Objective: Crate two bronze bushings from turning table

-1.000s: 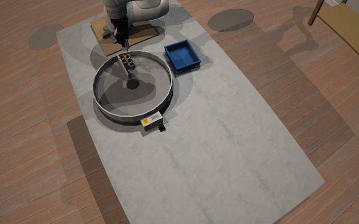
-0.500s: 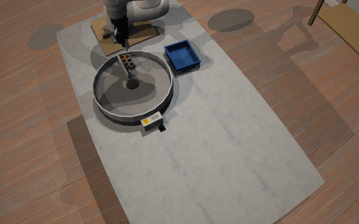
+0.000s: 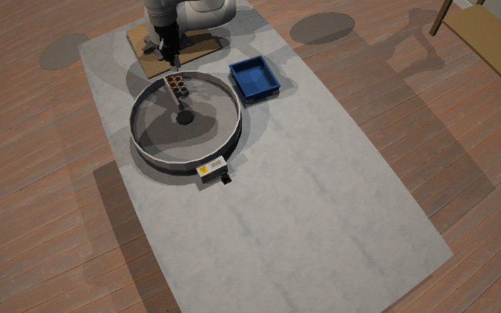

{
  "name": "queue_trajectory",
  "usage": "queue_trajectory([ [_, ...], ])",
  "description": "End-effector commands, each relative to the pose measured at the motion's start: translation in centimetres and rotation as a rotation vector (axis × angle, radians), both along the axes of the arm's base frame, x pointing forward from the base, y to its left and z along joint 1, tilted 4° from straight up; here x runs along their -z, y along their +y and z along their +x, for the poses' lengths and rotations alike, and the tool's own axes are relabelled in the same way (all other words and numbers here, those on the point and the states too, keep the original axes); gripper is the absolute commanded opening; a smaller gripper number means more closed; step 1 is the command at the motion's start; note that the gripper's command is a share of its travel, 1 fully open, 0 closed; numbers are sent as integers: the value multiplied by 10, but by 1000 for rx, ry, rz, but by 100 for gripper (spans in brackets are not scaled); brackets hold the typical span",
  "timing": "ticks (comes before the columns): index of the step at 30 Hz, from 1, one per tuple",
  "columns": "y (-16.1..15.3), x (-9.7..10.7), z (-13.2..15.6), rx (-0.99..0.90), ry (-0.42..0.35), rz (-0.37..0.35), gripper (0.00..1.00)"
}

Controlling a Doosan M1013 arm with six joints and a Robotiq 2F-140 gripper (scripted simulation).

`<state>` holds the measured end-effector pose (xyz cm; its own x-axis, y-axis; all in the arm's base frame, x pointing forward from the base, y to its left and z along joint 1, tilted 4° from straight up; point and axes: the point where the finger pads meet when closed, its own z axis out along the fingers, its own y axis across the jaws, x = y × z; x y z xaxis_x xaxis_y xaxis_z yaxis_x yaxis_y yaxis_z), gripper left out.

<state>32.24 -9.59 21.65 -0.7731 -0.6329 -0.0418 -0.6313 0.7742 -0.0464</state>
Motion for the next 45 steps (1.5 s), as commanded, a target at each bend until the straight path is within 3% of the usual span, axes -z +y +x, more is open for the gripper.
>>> queue_trajectory([
  [1, 0, 0, 0, 0, 0, 0, 9],
  [14, 0, 3, -1, 53, 33, -2, 6],
  [18, -1, 8, -3, 136, 84, -9, 6],
  [29, 6, 31, -11, 539, 342, -9, 6],
  [31, 6, 31, -11, 539, 342, -9, 6],
  [41, 13, 56, -20, 967, 613, -12, 6],
  [45, 15, 62, -22, 1083, 687, -13, 6],
])
